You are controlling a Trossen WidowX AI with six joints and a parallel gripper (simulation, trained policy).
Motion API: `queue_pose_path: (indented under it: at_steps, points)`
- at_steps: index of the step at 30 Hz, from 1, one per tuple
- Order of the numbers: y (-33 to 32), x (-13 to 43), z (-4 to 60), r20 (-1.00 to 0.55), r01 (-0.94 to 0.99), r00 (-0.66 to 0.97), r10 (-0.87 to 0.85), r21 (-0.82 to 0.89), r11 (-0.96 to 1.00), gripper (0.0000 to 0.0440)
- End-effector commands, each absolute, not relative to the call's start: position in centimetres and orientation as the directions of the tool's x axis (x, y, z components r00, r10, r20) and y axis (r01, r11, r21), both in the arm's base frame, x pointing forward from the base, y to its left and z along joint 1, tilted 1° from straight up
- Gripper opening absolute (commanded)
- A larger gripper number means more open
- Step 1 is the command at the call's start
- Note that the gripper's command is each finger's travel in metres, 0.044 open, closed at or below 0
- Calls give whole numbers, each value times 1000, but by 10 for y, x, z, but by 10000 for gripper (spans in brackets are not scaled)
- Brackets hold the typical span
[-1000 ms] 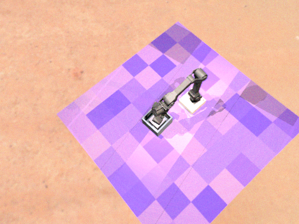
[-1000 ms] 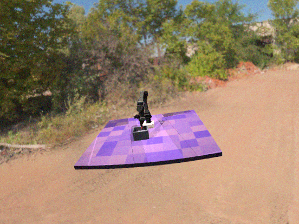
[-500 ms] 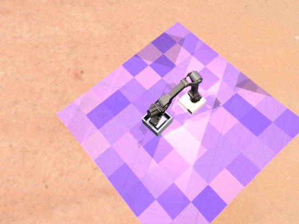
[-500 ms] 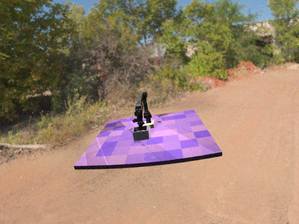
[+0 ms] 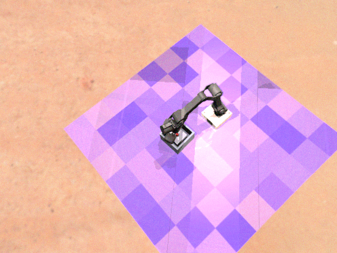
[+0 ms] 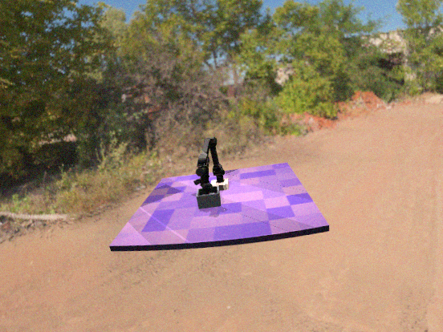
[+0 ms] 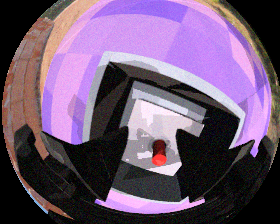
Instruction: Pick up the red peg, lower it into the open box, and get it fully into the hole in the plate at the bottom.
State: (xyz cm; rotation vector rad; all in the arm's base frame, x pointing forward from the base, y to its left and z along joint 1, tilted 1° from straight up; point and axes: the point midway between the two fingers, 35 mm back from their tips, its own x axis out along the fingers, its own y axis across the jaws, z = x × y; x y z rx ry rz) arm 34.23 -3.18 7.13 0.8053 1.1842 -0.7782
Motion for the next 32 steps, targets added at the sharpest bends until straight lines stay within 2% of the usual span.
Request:
queue_pose_path:
  at_steps: [1,6,21,32]
  points:
    - [-38,351,69,-976,853,194,-101,117,509,321]
    - [-47,364,74,-972,850,207,-110,123,512,440]
    - [-79,401,100,-929,847,327,-175,206,490,440]
    - [-80,402,100,-928,847,330,-176,208,490,440]
